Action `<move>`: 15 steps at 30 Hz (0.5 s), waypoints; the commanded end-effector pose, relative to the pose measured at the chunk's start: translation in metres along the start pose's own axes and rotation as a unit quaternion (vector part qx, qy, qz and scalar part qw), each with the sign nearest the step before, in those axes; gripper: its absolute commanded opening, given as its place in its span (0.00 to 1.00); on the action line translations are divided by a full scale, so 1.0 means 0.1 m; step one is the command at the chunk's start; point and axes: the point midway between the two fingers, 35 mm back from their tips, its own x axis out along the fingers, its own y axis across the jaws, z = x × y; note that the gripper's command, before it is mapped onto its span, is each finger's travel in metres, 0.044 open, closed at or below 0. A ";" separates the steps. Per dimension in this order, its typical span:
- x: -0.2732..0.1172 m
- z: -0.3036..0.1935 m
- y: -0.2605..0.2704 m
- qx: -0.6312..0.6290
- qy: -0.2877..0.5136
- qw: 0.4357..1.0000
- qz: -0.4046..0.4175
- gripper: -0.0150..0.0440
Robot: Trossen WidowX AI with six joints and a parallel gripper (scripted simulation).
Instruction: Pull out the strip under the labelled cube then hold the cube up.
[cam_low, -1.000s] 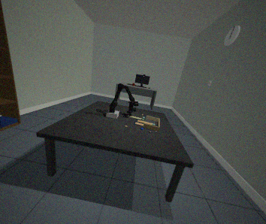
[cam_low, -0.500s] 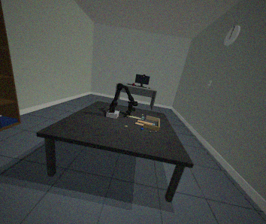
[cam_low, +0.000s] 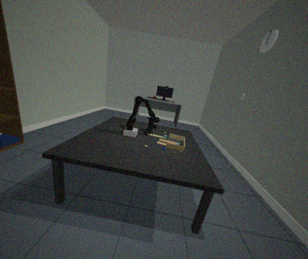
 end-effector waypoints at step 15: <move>-0.43 0.04 0.01 -0.007 0.014 1.000 -0.004 0.30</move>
